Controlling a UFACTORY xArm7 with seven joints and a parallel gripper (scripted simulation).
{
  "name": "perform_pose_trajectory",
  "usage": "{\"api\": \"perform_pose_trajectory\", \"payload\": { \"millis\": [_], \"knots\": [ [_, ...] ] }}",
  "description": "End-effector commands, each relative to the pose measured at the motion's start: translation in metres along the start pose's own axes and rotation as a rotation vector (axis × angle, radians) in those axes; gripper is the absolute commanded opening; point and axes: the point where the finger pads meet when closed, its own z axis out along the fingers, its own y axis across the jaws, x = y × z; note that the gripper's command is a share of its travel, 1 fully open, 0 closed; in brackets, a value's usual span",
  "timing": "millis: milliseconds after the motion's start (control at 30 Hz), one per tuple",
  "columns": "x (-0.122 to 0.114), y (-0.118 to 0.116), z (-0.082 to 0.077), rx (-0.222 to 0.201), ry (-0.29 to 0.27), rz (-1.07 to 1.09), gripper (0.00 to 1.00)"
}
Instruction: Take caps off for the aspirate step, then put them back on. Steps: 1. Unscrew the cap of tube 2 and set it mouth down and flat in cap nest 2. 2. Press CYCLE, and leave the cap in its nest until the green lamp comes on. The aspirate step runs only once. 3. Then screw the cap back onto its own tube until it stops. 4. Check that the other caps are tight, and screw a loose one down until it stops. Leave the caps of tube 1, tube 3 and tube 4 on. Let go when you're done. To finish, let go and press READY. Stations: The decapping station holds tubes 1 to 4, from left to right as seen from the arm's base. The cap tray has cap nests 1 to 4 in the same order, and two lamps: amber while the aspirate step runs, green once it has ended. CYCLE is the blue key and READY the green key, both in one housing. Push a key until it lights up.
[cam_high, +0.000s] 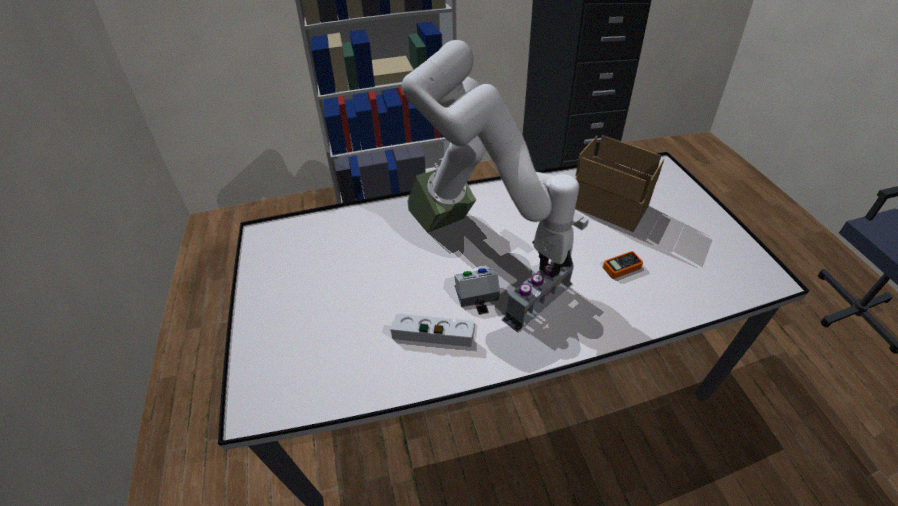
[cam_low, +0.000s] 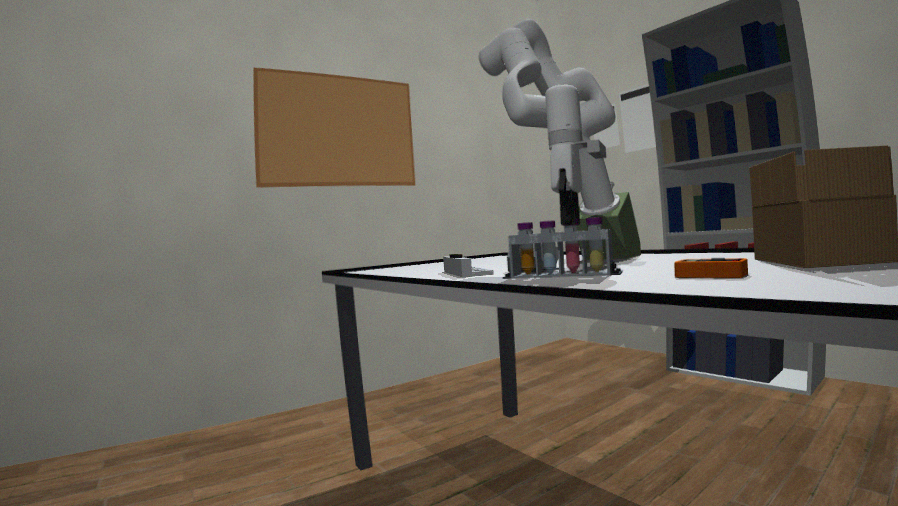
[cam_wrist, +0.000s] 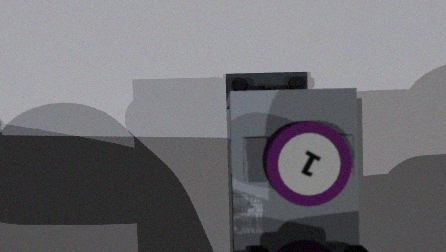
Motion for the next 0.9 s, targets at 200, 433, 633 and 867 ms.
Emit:
{"api": "perform_pose_trajectory", "payload": {
  "millis": [200,433,633,867],
  "knots": [
    [0.0001,0.0016,-0.0011,0.013,0.023,-0.434,0.0],
    [0.0001,0.0015,-0.0013,0.009,0.025,-0.784,0.0],
    [0.0001,0.0015,-0.0014,0.009,0.025,-0.805,0.0],
    [0.0001,0.0015,-0.0013,0.009,0.025,-0.805,0.46]
  ]
}}
